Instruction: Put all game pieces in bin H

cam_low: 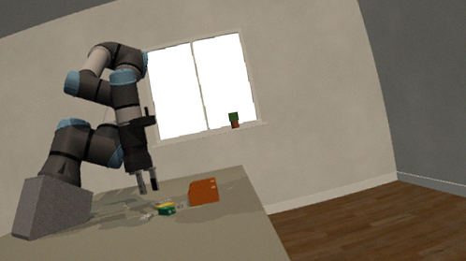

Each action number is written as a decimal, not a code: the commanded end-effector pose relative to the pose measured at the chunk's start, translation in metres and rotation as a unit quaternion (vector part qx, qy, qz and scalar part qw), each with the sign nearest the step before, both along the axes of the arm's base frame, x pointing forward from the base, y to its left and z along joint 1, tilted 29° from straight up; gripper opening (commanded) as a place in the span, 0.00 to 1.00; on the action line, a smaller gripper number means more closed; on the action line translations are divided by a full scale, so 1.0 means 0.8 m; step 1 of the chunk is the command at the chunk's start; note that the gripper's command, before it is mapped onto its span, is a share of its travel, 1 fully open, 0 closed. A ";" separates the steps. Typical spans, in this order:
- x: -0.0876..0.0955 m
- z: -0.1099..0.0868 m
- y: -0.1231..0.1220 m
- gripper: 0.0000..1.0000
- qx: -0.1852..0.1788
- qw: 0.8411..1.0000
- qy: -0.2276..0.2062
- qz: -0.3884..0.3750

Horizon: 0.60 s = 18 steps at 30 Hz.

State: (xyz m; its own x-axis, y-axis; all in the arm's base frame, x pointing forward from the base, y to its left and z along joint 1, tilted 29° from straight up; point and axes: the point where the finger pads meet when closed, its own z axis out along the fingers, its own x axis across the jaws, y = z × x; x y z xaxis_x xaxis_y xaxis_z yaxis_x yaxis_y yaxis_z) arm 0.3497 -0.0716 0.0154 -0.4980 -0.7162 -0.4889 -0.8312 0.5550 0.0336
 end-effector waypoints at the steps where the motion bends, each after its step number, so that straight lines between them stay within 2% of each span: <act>1: -0.025 -0.014 -0.019 0.79 0.018 0.997 0.032 -0.069; 9: -0.025 -0.013 -0.019 0.79 0.054 0.977 0.087 -0.185; 11: -0.025 -0.013 -0.019 0.79 0.054 0.977 0.087 -0.185; 12: -0.025 -0.013 -0.019 0.79 0.066 0.966 0.105 -0.225; 18: -0.025 -0.013 -0.019 0.79 0.089 0.940 0.140 -0.300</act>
State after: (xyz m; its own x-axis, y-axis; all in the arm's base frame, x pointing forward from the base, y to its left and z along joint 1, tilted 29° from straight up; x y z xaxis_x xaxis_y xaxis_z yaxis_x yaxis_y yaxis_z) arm 0.3294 -0.0863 0.0045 -0.8651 -0.2913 -0.4084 -0.4280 0.8533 0.2980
